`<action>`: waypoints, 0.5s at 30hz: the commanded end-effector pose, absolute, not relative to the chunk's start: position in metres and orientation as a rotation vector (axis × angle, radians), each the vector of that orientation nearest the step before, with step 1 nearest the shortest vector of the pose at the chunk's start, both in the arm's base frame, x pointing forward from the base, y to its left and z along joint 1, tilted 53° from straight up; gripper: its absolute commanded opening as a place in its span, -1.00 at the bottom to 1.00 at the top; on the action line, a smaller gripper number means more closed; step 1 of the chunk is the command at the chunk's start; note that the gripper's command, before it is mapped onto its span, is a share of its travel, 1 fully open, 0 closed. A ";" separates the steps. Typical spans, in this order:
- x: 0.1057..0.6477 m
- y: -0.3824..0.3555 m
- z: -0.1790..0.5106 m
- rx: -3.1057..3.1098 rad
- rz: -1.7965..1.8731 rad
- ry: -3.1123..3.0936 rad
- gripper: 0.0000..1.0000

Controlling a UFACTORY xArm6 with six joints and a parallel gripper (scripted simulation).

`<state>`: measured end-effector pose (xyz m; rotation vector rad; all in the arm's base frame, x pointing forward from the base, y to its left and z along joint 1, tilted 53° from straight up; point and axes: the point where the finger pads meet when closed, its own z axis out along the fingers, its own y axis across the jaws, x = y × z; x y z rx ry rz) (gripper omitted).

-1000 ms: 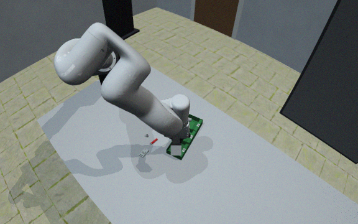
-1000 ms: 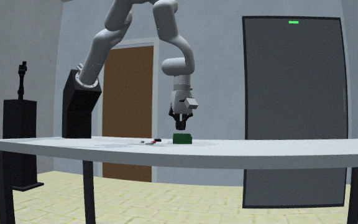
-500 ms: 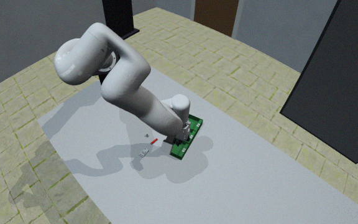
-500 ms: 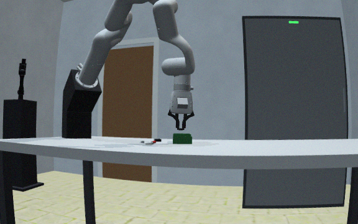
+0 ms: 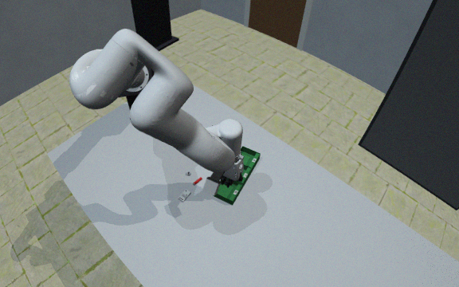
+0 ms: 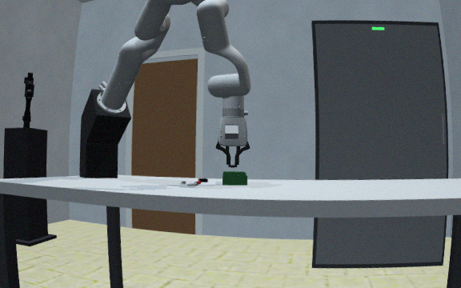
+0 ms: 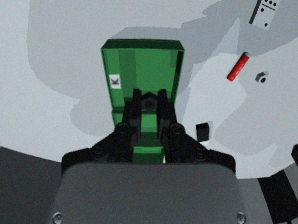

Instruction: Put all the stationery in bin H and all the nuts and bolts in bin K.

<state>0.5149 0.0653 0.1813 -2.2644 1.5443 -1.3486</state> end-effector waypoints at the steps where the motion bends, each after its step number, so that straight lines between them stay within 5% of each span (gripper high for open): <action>1: 0.515 0.066 0.182 -2.262 -1.350 1.542 -1.00; 15: 0.532 0.057 0.168 -2.262 -1.350 1.542 -1.00</action>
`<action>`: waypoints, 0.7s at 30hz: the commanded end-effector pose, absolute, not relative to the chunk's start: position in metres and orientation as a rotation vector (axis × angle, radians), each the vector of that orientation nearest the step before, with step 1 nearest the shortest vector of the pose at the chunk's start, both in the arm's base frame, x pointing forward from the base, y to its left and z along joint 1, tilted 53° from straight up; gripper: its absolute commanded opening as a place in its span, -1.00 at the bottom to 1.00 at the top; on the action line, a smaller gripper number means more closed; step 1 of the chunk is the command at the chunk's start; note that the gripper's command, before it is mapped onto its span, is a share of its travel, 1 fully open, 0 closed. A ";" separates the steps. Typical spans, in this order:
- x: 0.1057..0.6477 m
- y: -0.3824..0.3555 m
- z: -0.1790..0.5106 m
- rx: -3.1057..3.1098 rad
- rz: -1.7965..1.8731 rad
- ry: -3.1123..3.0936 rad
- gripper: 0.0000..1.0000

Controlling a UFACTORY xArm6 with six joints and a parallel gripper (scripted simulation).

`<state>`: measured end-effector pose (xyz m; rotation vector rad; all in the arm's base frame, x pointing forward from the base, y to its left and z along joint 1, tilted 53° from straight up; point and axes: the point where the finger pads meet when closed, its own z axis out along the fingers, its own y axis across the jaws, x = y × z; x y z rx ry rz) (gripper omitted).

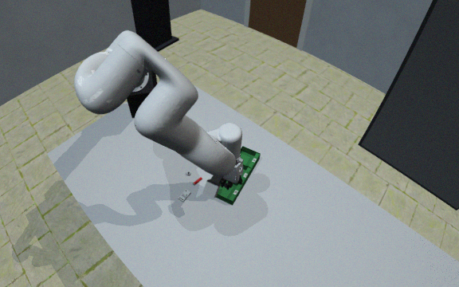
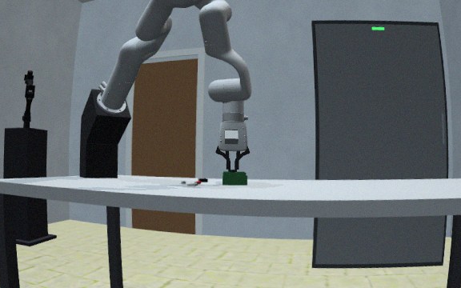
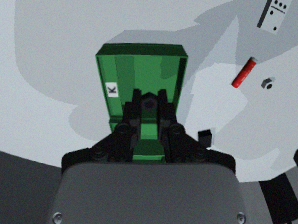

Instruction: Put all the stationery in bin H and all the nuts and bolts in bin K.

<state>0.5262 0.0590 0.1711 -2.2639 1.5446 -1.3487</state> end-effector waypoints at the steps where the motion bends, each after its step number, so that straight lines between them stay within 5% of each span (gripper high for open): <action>1: 0.533 0.056 0.166 -2.262 -1.350 1.542 -1.00; 21: 0.546 0.049 0.155 -2.262 -1.350 1.542 -1.00</action>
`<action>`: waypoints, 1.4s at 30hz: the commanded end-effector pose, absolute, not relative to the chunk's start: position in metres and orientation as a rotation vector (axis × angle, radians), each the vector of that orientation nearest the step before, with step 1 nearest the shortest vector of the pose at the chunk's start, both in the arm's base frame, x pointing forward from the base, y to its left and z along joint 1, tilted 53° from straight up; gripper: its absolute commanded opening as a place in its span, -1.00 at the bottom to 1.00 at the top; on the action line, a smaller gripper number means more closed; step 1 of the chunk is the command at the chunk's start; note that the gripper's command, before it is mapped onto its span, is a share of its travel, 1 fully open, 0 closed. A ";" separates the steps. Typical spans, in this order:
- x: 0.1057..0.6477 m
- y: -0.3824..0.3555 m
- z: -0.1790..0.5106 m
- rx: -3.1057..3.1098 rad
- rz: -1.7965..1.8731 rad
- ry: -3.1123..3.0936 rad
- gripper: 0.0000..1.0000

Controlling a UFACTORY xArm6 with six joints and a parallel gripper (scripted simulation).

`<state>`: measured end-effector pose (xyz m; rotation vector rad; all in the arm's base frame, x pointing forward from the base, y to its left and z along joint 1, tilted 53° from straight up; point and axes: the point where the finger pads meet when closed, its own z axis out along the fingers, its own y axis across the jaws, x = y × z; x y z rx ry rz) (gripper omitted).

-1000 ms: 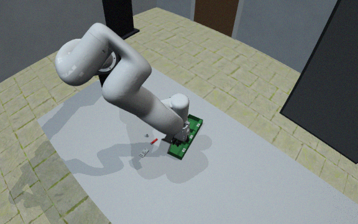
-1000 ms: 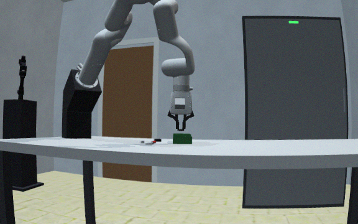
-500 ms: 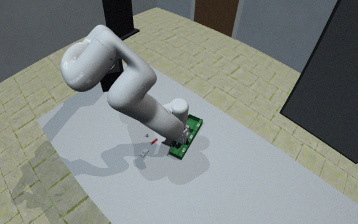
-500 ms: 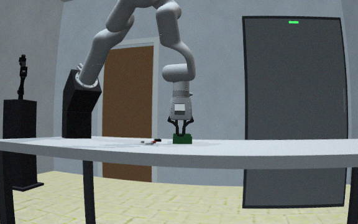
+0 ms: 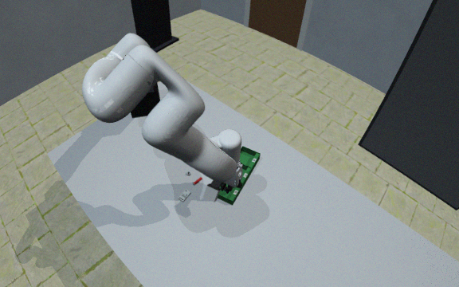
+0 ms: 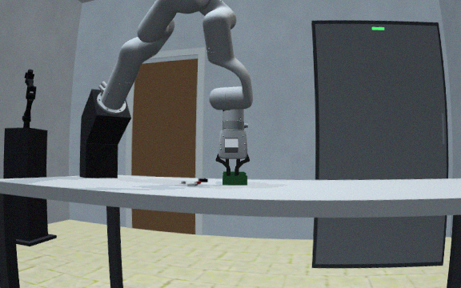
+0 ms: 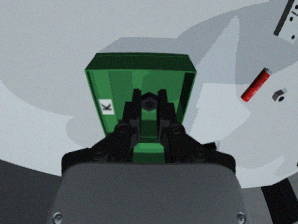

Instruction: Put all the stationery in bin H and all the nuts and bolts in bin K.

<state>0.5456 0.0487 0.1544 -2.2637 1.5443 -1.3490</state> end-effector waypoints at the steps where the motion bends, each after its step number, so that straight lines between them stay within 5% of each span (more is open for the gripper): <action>1: 0.546 0.049 0.155 -2.262 -1.350 1.542 -1.00; 4: 0.546 0.049 0.155 -2.262 -1.350 1.542 -1.00; 5: 0.546 0.049 0.155 -2.262 -1.350 1.542 -0.39; 42: 0.531 0.057 0.168 -2.262 -1.350 1.542 -0.39</action>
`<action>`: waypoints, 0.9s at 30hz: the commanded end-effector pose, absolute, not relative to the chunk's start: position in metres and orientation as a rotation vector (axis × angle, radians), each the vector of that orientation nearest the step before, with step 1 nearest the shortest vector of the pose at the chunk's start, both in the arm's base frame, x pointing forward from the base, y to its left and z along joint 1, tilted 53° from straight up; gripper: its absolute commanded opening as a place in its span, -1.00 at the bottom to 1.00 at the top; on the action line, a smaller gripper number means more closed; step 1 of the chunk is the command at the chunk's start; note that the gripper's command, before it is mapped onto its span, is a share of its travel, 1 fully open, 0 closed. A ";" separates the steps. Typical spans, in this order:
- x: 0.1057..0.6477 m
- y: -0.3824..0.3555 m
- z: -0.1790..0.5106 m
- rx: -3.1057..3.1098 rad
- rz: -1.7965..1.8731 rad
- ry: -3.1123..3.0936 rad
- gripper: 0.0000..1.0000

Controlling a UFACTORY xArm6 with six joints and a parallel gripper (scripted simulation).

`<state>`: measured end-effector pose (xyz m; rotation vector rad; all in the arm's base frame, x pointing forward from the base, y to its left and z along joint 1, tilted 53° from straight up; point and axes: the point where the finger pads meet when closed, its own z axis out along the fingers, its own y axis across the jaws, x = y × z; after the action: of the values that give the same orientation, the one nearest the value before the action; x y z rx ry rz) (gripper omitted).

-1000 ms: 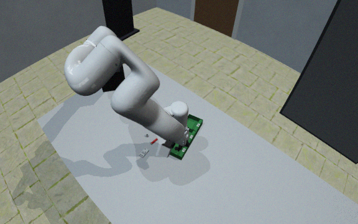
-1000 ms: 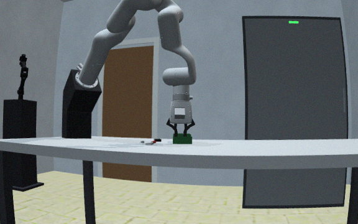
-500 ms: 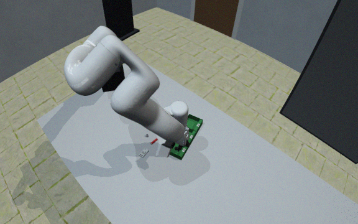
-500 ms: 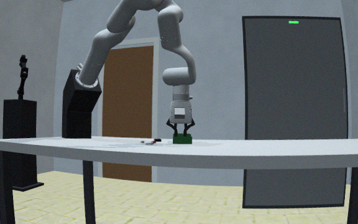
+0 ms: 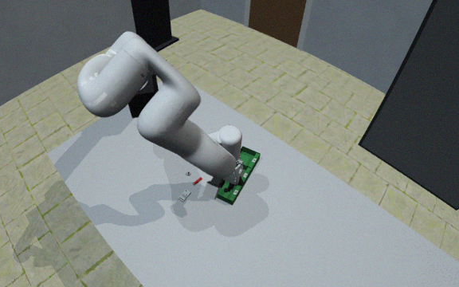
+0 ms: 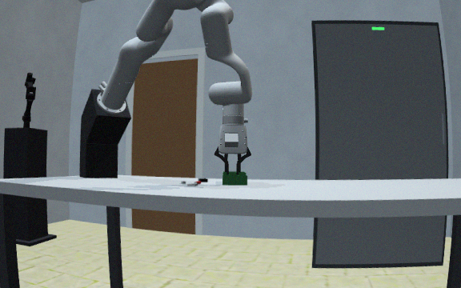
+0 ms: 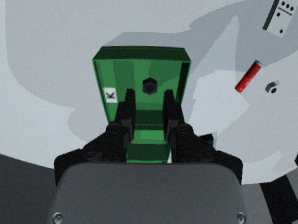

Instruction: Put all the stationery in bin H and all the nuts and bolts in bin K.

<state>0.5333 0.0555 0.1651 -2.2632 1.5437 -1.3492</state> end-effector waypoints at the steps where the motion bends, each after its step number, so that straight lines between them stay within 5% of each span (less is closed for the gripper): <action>1: 0.530 0.058 0.169 -2.262 -1.350 1.542 -0.39; 19: 0.515 0.066 0.182 -2.262 -1.350 1.542 -0.39; 27: 0.465 0.034 0.150 -2.565 -1.412 1.249 -0.39</action>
<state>0.4912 0.0498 0.1641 -2.4399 1.3911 -1.3877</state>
